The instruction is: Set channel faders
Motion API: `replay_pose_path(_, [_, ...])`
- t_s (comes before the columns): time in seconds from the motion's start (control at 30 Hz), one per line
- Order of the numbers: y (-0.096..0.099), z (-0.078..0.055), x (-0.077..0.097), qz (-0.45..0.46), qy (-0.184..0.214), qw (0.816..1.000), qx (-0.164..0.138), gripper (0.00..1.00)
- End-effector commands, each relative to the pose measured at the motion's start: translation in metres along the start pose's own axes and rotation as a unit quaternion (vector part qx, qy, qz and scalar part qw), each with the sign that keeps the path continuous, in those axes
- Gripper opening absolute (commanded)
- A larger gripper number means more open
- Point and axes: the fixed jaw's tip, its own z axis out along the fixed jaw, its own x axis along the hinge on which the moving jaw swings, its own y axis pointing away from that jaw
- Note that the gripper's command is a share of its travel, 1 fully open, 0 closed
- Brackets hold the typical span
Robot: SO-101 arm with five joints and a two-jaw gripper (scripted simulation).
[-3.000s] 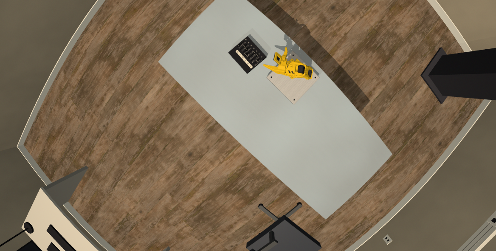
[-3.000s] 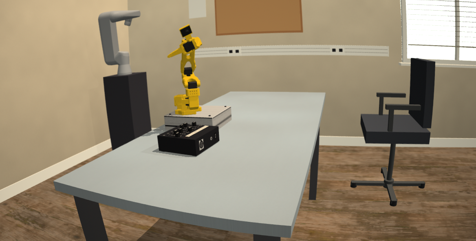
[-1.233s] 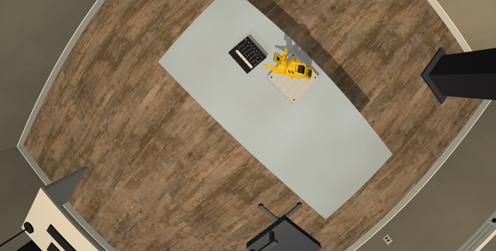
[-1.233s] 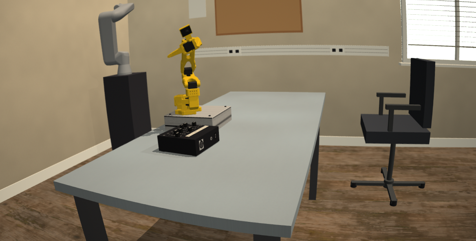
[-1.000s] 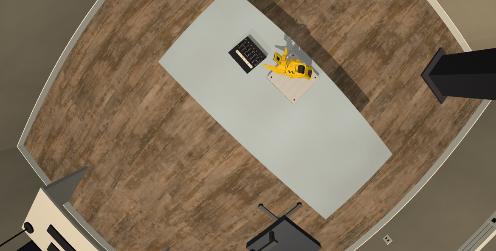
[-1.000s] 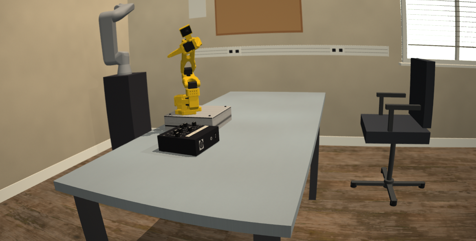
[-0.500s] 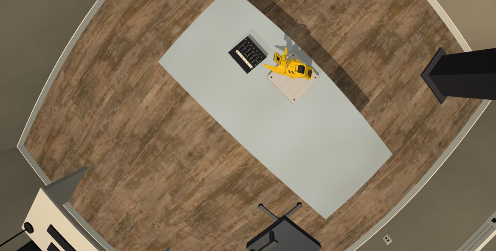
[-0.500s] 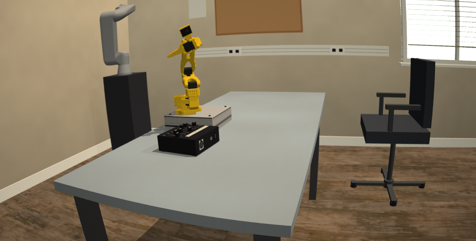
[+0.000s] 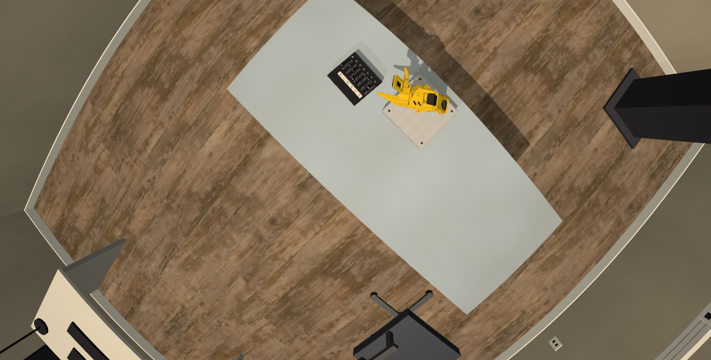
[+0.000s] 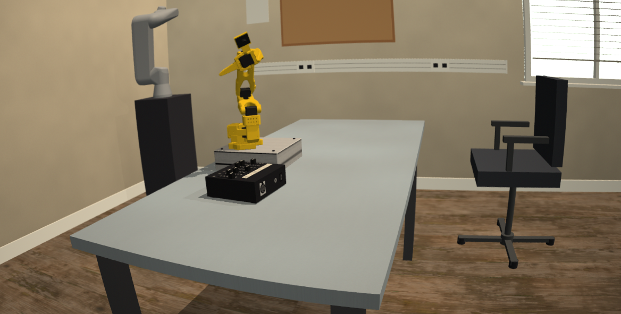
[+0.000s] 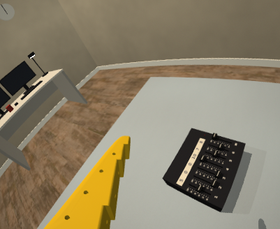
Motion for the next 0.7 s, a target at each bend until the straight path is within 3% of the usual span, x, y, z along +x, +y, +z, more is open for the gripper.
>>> replay_pose_path(0.0, [0.0, 0.003, 0.001, -0.01, 0.008, 1.0, 0.003, 0.0])
replay_pose_path(0.4, [-0.006, 0.038, 0.018, -0.134, 0.115, 0.984, 0.03, 0.0])
replay_pose_path(0.53, [-0.012, 0.06, 0.034, -0.215, 0.189, 0.958, 0.032, 0.0])
replay_pose_path(0.67, [-0.021, 0.081, 0.056, -0.298, 0.27, 0.916, 0.021, 0.0])
